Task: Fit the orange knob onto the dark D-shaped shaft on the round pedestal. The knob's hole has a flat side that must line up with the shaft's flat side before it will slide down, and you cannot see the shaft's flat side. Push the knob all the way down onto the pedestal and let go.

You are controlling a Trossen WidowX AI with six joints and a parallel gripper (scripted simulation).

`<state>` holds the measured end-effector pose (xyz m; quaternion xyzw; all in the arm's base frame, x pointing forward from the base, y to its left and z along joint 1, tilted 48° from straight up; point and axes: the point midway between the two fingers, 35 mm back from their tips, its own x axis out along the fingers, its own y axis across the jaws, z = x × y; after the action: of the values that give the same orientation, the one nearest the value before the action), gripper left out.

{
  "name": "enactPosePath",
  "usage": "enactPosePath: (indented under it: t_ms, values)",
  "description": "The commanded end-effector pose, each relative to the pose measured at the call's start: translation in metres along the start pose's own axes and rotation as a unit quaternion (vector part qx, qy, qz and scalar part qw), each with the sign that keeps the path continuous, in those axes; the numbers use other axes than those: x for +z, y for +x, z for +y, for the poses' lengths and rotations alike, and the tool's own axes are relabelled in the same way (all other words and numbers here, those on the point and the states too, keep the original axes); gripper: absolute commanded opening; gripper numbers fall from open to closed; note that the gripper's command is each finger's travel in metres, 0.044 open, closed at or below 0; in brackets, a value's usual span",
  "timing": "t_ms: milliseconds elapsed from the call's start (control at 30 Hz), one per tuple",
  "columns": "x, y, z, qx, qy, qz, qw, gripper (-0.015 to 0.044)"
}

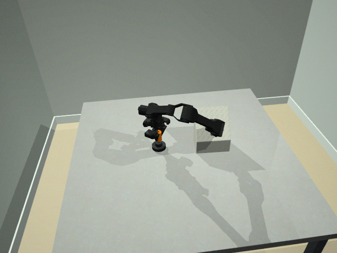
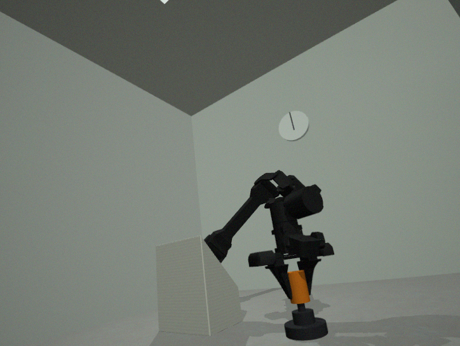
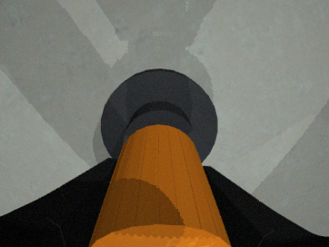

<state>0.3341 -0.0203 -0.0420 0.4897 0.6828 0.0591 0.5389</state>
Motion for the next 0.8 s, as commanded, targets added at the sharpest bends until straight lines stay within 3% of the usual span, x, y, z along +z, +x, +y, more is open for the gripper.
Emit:
enactPosePath:
  t_ms: [0, 767]
  values:
    - [0.0001, -0.0016, -0.0003, 0.002, 0.003, 0.0, 1.0, 0.0]
    - [0.0066, -0.0058, 0.0026, 0.002, 0.029, 0.0, 1.0, 0.0]
